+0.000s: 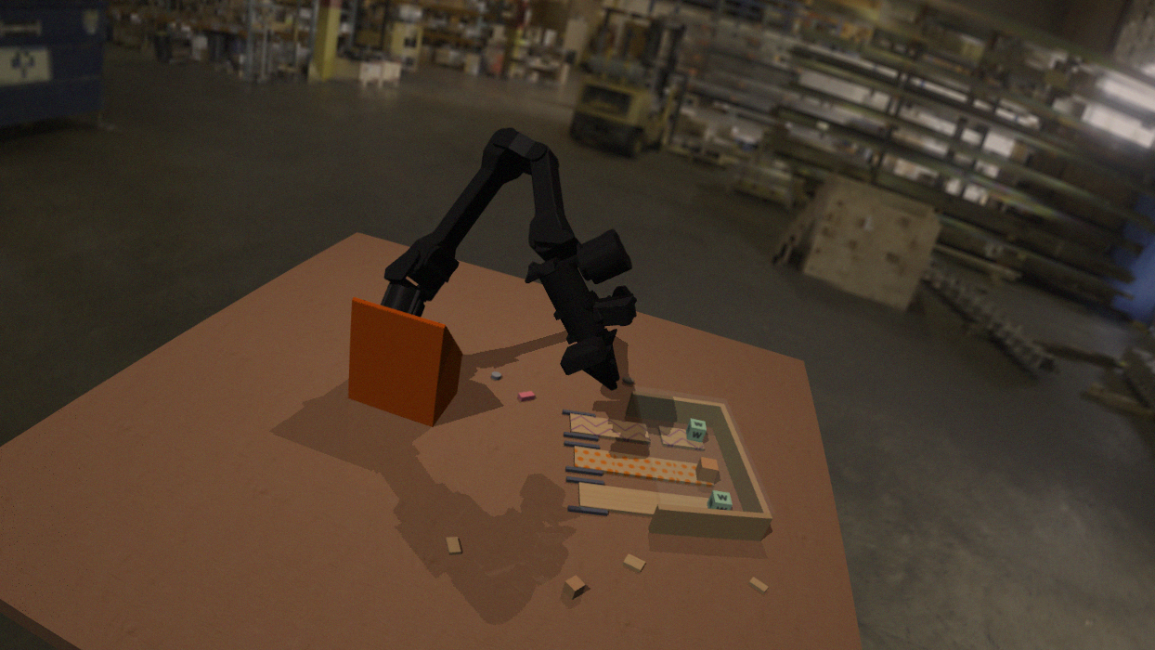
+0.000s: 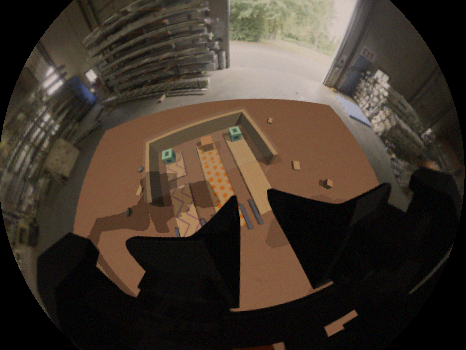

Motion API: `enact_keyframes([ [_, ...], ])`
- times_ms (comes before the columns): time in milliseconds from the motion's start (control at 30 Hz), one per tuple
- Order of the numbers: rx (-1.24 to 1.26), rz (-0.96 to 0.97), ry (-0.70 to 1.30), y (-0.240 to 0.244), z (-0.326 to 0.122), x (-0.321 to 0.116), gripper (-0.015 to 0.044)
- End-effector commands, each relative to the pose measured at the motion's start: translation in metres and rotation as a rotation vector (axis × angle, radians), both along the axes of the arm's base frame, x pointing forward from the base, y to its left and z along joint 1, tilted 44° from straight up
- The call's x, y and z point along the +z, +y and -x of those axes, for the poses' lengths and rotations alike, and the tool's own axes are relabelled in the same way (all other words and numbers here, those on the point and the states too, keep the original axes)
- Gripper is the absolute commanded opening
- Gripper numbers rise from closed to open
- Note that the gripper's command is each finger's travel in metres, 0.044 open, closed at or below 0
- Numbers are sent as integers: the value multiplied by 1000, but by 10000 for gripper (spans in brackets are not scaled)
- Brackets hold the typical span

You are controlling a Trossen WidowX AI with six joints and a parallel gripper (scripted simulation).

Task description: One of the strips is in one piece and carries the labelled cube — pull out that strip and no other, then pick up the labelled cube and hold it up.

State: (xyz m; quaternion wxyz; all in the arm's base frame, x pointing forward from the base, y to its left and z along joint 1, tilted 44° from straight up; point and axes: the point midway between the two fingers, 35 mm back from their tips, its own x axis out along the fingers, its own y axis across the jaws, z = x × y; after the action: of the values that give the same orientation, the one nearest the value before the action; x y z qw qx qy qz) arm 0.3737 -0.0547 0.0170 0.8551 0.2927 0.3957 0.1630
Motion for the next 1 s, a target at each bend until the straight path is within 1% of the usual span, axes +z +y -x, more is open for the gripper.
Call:
enact_keyframes([
  [0,104,34,91,-3,-19,-26,32],
  [33,130,39,111,-3,-23,-32,6],
  [67,157,43,131,-3,-26,-38,0],
  [300,368,59,258,1,-42,-77,0],
  [533,602,39,360,13,-42,-108,0],
  [967,625,35,368,17,-46,-116,0],
])
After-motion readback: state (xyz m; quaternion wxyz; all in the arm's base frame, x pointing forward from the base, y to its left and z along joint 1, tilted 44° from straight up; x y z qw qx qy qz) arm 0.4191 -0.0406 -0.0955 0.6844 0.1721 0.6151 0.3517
